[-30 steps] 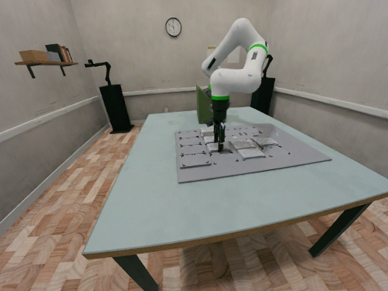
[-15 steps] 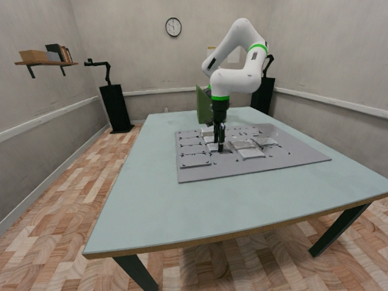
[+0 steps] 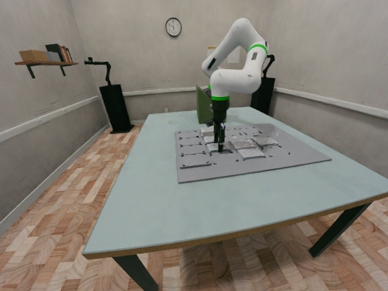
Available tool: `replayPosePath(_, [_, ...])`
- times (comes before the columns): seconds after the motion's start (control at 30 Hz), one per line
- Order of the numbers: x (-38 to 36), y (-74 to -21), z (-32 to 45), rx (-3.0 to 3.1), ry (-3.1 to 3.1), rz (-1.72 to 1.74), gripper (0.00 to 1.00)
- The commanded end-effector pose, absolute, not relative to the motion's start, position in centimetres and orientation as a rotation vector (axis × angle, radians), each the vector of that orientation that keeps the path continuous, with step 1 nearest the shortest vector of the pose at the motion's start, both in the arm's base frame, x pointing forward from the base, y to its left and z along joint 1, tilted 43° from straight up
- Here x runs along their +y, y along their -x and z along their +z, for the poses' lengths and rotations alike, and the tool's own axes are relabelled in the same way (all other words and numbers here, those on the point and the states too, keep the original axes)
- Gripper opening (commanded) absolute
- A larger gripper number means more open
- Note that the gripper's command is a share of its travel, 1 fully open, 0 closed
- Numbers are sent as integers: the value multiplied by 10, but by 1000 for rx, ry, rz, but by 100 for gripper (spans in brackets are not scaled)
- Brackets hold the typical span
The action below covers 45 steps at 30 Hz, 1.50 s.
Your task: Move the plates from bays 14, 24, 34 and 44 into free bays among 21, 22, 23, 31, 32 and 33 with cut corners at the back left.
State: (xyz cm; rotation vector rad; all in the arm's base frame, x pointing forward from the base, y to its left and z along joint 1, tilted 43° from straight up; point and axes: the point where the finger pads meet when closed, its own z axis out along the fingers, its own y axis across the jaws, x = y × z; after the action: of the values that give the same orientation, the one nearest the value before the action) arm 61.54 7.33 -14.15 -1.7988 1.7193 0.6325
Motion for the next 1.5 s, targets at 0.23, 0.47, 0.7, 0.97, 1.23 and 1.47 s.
replayPosePath(0.23, [73,-616,-141,1720,1799,630,10])
replayPosePath(0.47, [73,-616,-141,1720,1799,630,10])
replayPosePath(0.7, [73,-616,-142,1720,1799,630,10])
replayPosePath(0.97, [73,-616,-142,1720,1799,630,10])
replayPosePath(1.23, [73,-616,-142,1720,1799,630,70])
replayPosePath(1.47, [73,-616,-142,1720,1799,630,70])
